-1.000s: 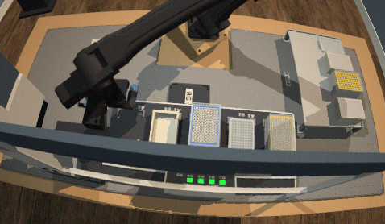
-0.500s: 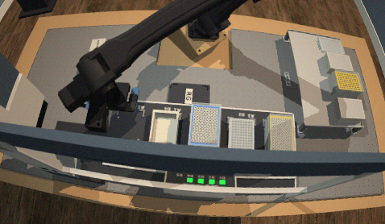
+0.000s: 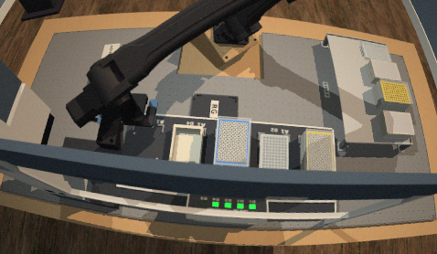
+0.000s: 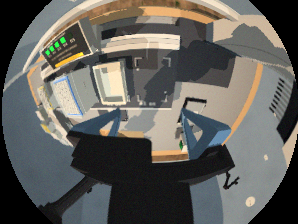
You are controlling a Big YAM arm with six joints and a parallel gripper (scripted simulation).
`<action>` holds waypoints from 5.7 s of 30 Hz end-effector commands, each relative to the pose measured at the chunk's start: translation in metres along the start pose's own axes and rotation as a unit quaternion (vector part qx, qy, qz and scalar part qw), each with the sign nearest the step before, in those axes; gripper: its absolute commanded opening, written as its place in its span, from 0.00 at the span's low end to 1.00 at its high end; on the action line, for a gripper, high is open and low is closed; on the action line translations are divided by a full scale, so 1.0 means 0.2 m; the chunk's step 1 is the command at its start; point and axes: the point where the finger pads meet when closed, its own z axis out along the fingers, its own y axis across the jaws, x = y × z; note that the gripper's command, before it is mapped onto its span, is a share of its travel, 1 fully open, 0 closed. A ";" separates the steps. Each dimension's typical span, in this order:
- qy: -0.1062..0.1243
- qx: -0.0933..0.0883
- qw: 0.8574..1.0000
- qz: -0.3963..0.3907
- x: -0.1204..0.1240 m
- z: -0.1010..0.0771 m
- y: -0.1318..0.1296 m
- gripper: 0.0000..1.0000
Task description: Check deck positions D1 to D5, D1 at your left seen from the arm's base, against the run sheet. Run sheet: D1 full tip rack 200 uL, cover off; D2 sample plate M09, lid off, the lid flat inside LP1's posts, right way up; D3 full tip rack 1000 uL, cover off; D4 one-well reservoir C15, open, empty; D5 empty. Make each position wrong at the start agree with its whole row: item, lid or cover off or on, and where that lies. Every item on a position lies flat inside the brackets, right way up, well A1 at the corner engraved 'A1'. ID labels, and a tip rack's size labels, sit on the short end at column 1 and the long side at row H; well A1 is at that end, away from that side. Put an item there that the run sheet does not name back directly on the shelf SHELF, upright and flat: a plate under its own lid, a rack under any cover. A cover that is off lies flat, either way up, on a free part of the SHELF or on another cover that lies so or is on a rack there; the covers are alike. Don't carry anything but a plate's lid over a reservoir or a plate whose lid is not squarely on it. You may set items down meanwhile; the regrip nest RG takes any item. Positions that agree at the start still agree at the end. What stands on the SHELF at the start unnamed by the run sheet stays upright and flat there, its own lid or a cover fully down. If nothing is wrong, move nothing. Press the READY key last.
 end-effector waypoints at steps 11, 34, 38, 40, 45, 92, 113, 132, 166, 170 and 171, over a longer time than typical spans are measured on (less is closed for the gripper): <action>-0.020 0.018 1.000 -0.009 -0.06 -0.05 0.08 1.00; -0.020 0.016 1.000 -0.008 -0.05 -0.03 0.61 1.00; -0.023 0.017 1.000 -0.007 -0.08 -0.06 0.59 1.00; -0.023 0.017 1.000 -0.007 -0.08 -0.06 0.59 1.00; -0.023 0.017 1.000 -0.007 -0.08 -0.06 0.59 1.00; -0.023 0.012 1.000 -0.007 -0.05 -0.03 1.10 1.00; -0.026 0.011 1.000 -0.006 -0.08 -0.06 1.23 1.00; -0.026 0.011 1.000 -0.006 -0.08 -0.06 1.23 1.00; -0.029 0.003 1.000 -0.005 -0.08 -0.06 1.87 1.00; -0.029 0.003 1.000 -0.005 -0.08 -0.06 1.87 1.00; -0.029 0.003 1.000 -0.005 -0.08 -0.06 1.87 1.00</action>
